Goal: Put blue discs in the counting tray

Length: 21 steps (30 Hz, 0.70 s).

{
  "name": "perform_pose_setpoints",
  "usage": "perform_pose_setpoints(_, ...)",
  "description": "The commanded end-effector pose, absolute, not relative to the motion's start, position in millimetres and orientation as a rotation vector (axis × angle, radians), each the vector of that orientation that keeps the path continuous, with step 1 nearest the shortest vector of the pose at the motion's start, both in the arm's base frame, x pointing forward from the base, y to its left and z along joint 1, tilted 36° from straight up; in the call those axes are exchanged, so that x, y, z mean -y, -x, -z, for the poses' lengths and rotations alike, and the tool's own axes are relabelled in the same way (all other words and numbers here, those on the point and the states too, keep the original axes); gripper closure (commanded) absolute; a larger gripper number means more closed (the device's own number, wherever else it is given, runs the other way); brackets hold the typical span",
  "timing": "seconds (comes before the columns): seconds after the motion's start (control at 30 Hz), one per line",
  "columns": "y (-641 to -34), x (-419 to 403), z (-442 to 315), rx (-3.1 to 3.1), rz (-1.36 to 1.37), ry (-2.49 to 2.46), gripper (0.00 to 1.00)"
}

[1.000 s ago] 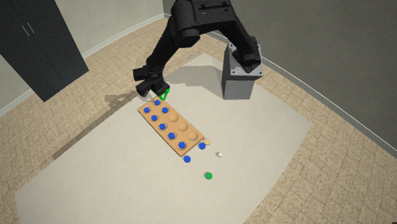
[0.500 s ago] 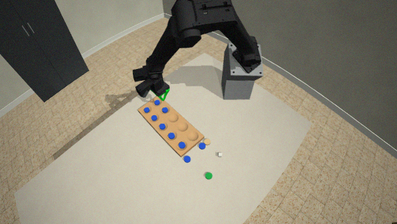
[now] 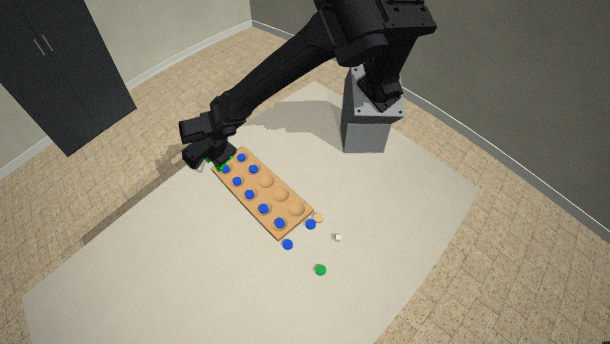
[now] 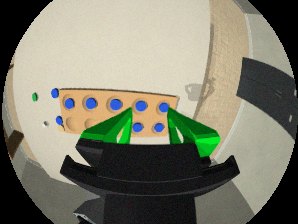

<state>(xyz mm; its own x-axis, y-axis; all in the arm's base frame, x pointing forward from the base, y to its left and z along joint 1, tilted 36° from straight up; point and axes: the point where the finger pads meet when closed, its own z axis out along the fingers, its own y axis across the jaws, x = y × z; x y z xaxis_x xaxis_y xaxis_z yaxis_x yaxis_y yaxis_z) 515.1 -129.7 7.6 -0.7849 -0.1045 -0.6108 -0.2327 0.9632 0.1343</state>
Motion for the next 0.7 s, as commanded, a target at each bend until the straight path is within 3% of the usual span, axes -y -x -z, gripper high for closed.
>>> perform_pose_setpoints(0.0,-556.9,120.8,-78.7,-2.333,-0.156,0.228,0.54)
perform_pose_setpoints(0.67,-582.9,50.3,-343.0,-1.895,0.029,0.131,0.54)
